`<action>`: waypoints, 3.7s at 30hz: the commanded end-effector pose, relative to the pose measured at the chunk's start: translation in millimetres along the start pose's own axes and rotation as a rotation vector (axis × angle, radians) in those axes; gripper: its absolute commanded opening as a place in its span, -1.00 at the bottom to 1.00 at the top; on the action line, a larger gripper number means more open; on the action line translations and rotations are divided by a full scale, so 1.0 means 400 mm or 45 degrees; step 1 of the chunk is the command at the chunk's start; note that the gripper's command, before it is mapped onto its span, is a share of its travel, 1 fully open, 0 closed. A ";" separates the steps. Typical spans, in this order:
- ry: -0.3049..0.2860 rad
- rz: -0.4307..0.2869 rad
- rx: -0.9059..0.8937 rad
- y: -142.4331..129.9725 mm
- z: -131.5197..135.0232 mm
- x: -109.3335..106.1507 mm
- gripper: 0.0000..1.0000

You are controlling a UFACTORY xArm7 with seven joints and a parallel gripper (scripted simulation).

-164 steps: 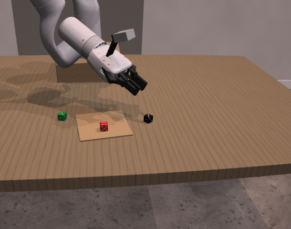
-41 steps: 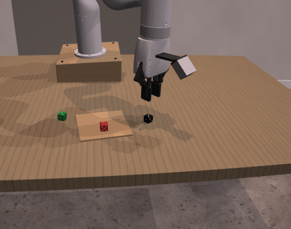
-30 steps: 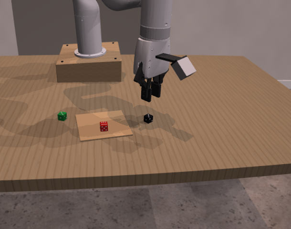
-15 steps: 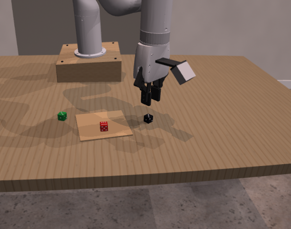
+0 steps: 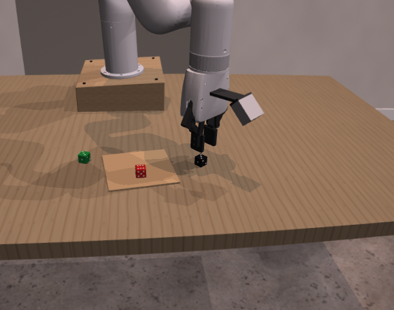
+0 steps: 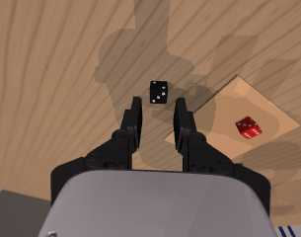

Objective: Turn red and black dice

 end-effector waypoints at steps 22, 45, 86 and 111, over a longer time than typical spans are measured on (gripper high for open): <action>-0.003 0.004 0.000 0.005 0.002 0.045 -0.28; -0.003 0.004 0.000 0.005 0.002 0.045 -0.28; -0.003 0.004 0.000 0.008 0.003 0.045 -0.28; -0.003 0.004 0.000 0.009 0.003 0.045 -0.28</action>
Point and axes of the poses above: the point where the finger pads meet when closed, its own x axis out along the fingers, its own z axis across the jaws, y = z × x, the point moved 3 cm from there along -x, back along the fingers, and after that the axes turned 13 degrees about -x, right-handed, at the moved point
